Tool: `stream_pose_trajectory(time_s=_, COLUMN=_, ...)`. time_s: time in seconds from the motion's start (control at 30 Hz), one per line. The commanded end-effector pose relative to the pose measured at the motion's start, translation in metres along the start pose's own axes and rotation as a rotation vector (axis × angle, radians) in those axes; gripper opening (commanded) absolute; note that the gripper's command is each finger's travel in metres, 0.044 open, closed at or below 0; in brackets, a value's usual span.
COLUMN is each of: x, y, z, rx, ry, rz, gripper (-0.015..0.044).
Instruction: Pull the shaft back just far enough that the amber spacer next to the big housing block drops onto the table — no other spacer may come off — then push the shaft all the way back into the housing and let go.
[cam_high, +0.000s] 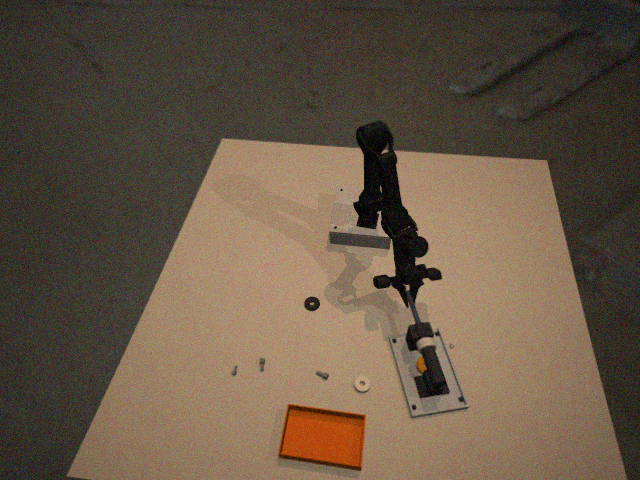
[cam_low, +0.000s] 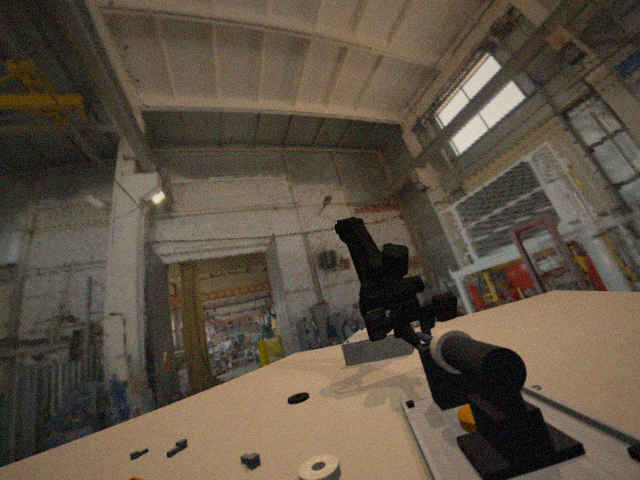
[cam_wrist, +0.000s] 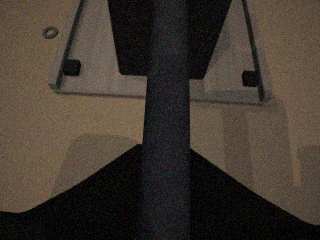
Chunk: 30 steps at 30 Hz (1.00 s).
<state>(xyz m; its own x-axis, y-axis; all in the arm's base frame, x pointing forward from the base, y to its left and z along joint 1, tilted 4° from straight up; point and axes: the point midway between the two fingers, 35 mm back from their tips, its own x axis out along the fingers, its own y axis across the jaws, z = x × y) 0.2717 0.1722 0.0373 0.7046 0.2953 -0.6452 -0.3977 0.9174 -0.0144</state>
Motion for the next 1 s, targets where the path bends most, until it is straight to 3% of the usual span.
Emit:
stream_pose_trajectory(time_s=0.0, x=0.0006, y=0.0006, z=0.0015, rx=-0.002, ry=-0.003, rz=0.003, gripper=0.0000)
stream_pose_trajectory(time_s=0.97, x=0.0032, y=0.0006, z=0.0041, rx=-0.002, ry=-0.003, rz=0.003, gripper=0.0000)
